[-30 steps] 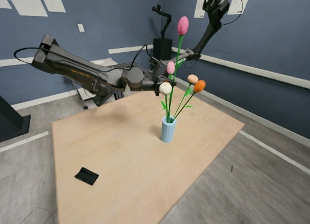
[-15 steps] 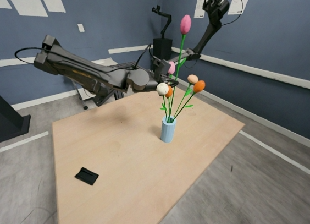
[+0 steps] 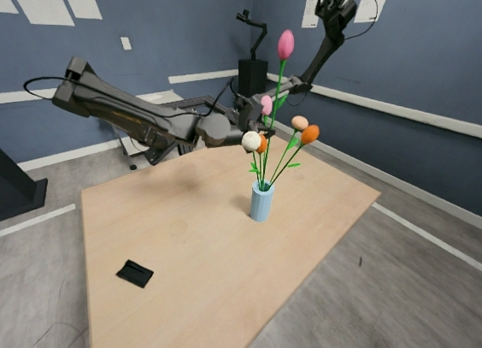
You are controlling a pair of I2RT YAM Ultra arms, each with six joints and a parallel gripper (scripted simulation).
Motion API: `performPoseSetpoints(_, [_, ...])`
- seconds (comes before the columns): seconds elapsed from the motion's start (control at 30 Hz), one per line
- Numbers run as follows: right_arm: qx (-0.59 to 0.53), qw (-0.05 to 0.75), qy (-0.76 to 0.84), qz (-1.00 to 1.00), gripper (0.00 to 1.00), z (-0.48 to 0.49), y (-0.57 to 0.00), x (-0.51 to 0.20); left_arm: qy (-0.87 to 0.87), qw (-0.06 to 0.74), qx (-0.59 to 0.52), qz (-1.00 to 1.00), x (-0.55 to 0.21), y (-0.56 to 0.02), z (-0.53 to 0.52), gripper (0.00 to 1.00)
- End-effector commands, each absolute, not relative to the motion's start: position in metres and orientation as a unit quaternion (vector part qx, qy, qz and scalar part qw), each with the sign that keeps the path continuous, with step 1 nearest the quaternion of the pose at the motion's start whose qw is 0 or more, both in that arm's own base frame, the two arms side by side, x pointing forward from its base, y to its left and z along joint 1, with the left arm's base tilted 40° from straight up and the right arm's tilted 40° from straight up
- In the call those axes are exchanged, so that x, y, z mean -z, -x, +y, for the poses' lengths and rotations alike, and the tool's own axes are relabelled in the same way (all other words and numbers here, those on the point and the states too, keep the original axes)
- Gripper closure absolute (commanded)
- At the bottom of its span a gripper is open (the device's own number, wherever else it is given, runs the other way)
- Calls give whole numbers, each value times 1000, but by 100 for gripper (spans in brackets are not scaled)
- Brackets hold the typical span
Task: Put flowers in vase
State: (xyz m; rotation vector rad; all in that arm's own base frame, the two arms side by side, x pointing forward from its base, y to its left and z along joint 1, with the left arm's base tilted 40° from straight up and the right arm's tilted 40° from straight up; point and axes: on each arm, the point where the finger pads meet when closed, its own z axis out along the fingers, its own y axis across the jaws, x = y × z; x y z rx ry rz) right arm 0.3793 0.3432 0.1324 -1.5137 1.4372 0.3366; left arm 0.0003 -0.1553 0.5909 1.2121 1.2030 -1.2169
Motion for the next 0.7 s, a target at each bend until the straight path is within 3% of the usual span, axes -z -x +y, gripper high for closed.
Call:
performPoseSetpoints(0.0, [-148, 497, 633, 575, 100, 344, -377, -127, -493, 505, 511, 490, -599, 0, -149, 70])
performPoseSetpoints(0.67, [-149, 493, 631, 580, 100, 309, -392, -85, -493, 505, 511, 490, -599, 0, -149, 70])
